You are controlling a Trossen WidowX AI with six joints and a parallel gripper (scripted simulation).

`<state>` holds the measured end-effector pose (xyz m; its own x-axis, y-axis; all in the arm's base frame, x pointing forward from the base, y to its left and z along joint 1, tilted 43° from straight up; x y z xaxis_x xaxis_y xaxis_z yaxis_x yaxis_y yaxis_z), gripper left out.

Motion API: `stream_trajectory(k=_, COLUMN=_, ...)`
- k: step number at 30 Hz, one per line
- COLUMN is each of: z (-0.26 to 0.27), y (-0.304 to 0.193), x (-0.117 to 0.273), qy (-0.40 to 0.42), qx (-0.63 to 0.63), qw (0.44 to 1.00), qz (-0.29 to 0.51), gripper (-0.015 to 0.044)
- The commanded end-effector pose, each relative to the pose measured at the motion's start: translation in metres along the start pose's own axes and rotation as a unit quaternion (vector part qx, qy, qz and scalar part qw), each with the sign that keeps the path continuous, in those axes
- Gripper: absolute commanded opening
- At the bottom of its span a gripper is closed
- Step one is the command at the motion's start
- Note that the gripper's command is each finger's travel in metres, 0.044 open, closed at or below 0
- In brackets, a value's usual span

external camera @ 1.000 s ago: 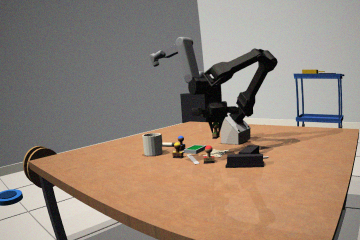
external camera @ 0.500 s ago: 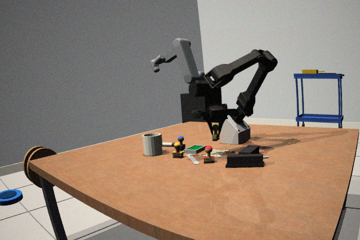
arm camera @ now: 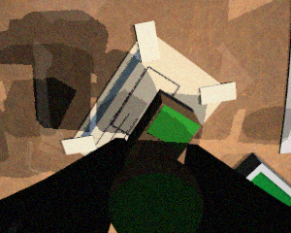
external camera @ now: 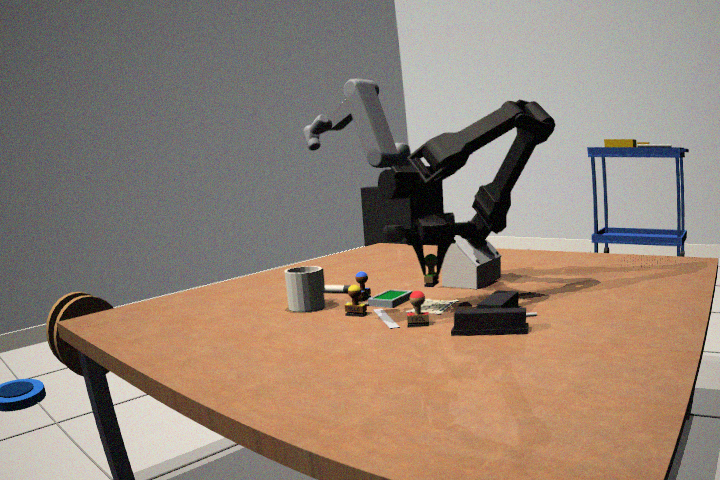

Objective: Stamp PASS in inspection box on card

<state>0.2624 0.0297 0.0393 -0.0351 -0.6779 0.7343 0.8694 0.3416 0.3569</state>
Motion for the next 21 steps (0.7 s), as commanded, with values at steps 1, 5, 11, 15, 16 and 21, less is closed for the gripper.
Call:
stream_trajectory(k=1, z=0.001, y=-0.002, x=-0.004, qy=0.004, qx=-0.005, qw=1.000, qz=0.001, gripper=0.0000)
stream_trajectory(k=5, z=0.001, y=-0.002, x=-0.007, qy=0.004, qx=-0.006, qw=1.000, qz=0.001, gripper=0.0000)
stream_trajectory(k=11, z=0.001, y=-0.003, x=-0.011, qy=0.004, qx=-0.006, qw=1.000, qz=0.001, gripper=0.0000)
stream_trajectory(k=15, z=0.001, y=-0.003, x=-0.014, qy=0.004, qx=-0.006, qw=1.000, qz=0.001, gripper=0.0000)
stream_trajectory(k=16, z=0.001, y=-0.003, x=-0.014, qy=0.004, qx=-0.006, qw=1.000, qz=0.001, gripper=0.0000)
stream_trajectory(k=21, z=0.001, y=-0.003, x=-0.018, qy=0.004, qx=-0.006, qw=1.000, qz=0.001, gripper=0.0000)
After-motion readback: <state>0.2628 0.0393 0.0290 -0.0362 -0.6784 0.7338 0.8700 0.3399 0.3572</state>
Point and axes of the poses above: the point midway between the two fingers, 35 mm back from their tips, its own x axis back along the fingers, its own z axis across the jaws, y = z × x, the point moved 1 cm from there along x, back along the fingers, and after that the axes turned 12 degrees about -x, right-handed, at the moved point
